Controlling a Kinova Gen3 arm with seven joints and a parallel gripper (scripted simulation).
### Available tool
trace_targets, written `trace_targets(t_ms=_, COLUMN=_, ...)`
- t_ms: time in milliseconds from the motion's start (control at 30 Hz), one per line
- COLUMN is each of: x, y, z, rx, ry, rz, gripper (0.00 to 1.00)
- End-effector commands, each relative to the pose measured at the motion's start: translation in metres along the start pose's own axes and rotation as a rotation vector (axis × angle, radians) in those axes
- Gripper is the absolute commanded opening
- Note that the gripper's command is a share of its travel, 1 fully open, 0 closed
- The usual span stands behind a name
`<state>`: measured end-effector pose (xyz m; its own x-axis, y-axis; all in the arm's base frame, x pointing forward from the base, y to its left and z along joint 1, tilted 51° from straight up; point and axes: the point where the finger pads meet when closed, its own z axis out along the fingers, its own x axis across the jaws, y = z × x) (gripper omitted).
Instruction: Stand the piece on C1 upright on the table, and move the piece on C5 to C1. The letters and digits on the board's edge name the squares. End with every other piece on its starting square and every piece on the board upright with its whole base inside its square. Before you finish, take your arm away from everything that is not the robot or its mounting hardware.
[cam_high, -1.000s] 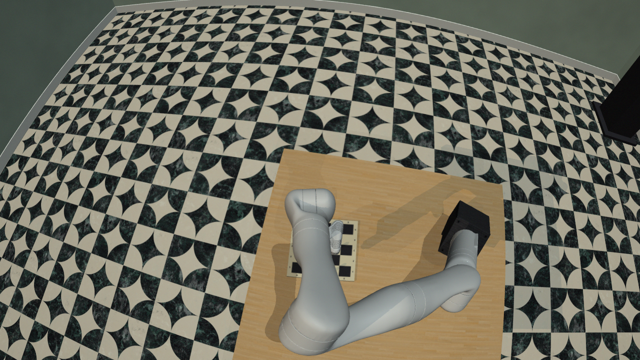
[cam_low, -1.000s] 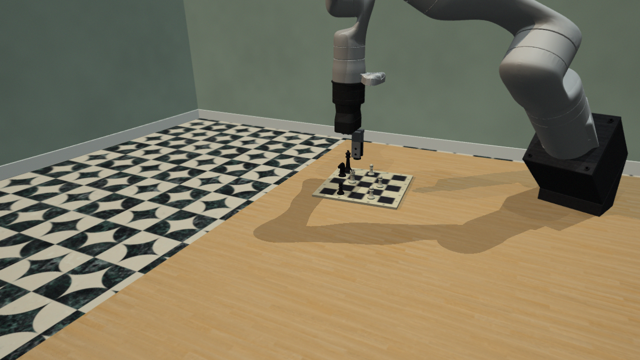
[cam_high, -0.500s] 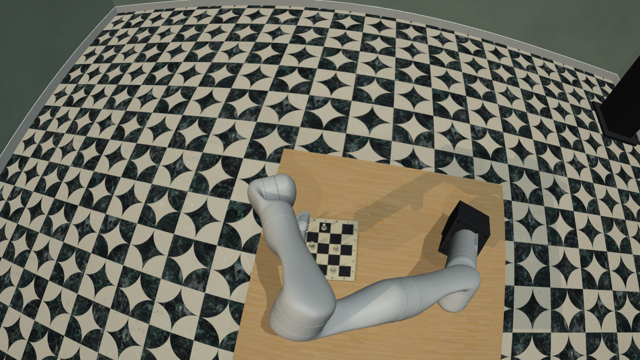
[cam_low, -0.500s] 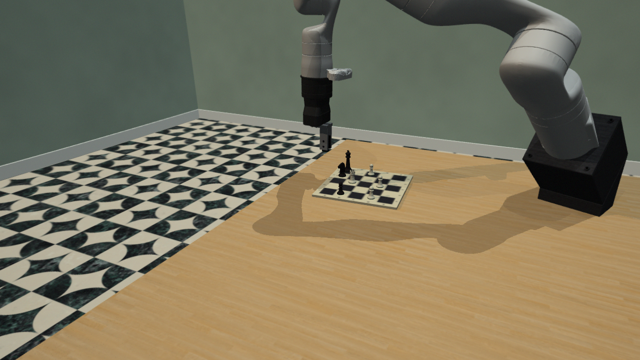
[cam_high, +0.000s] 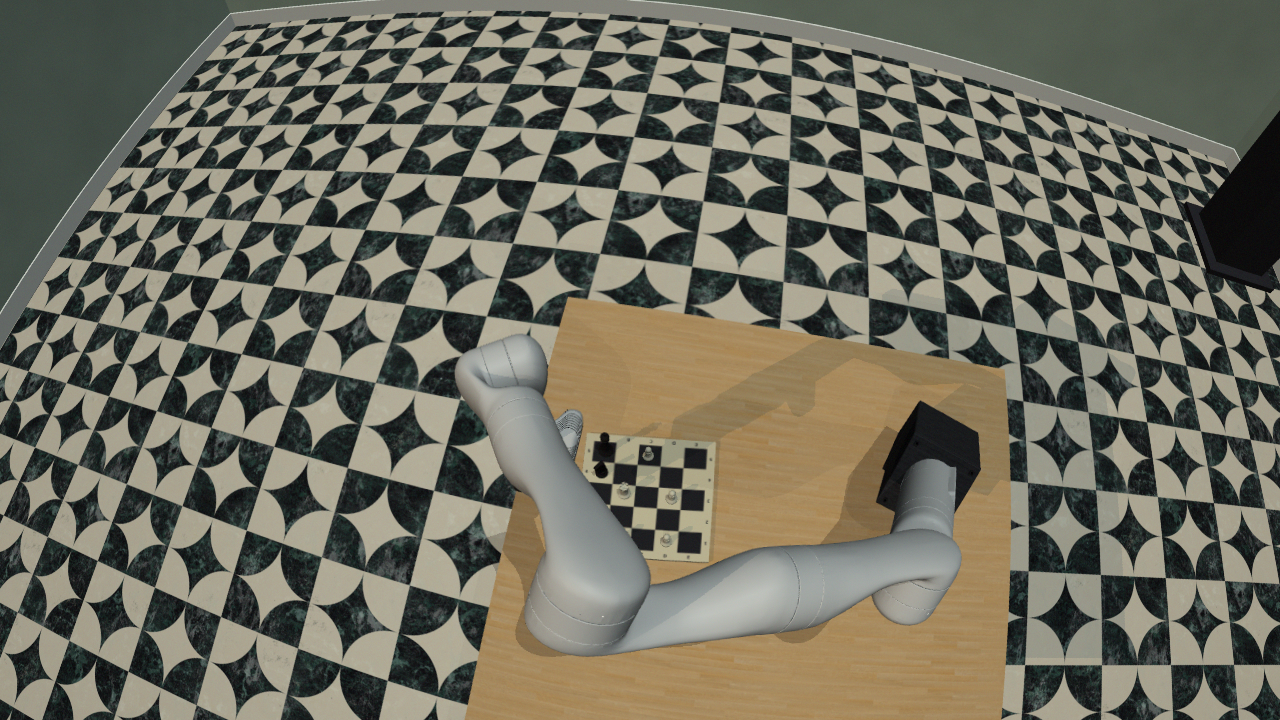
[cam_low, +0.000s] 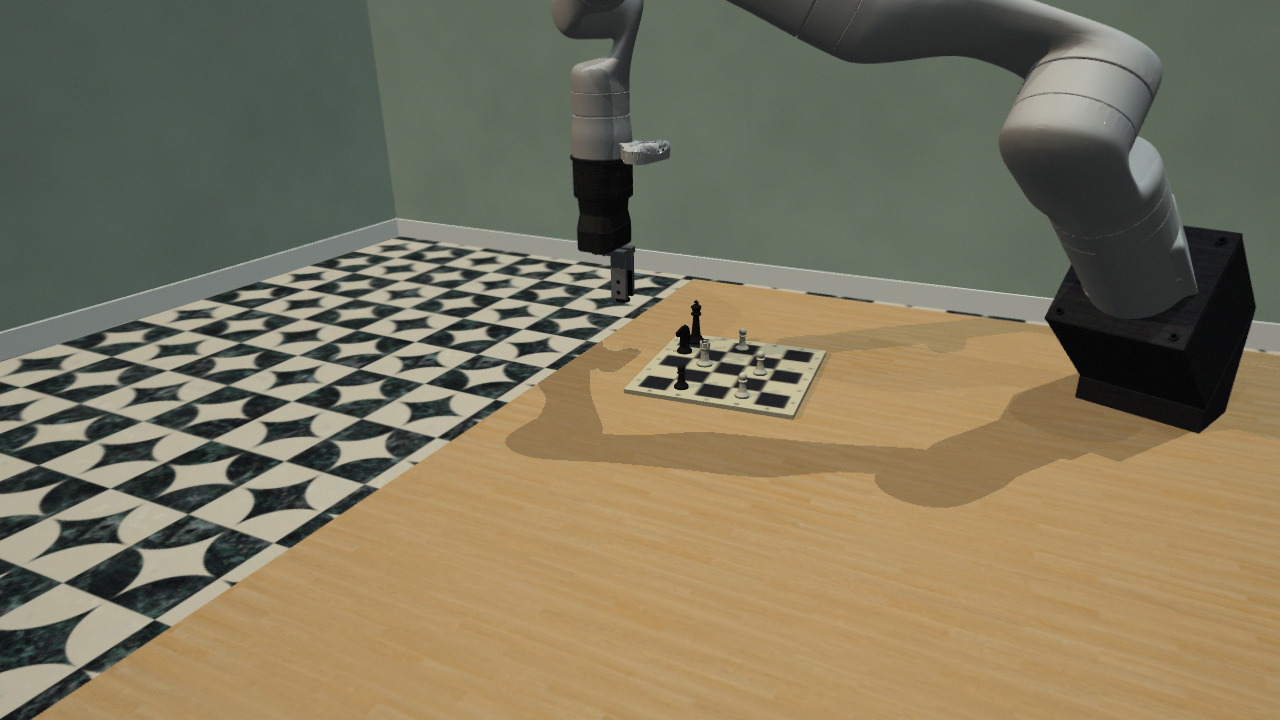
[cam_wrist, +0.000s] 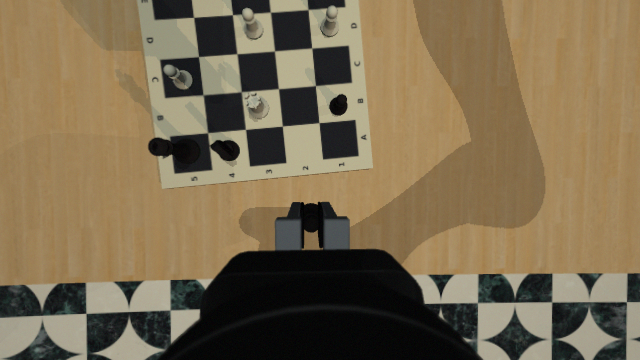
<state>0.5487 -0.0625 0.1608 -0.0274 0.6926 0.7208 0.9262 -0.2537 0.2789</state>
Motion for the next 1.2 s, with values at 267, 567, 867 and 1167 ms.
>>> trace_targets(t_ms=267, x=-0.001, y=0.000, z=0.000, rx=-0.001, ry=-0.001, rz=0.001, gripper=0.00)
trace_targets(t_ms=567, x=-0.001, y=0.001, z=0.018, rx=-0.001, ry=0.001, rz=0.001, gripper=0.00)
trace_targets(t_ms=867, x=-0.001, y=0.002, z=0.050, rx=-0.001, ry=0.001, rz=0.001, gripper=0.00)
trace_targets(t_ms=1167, x=-0.001, y=0.003, z=0.087, rx=-0.001, ry=0.001, rz=0.001, gripper=0.00)
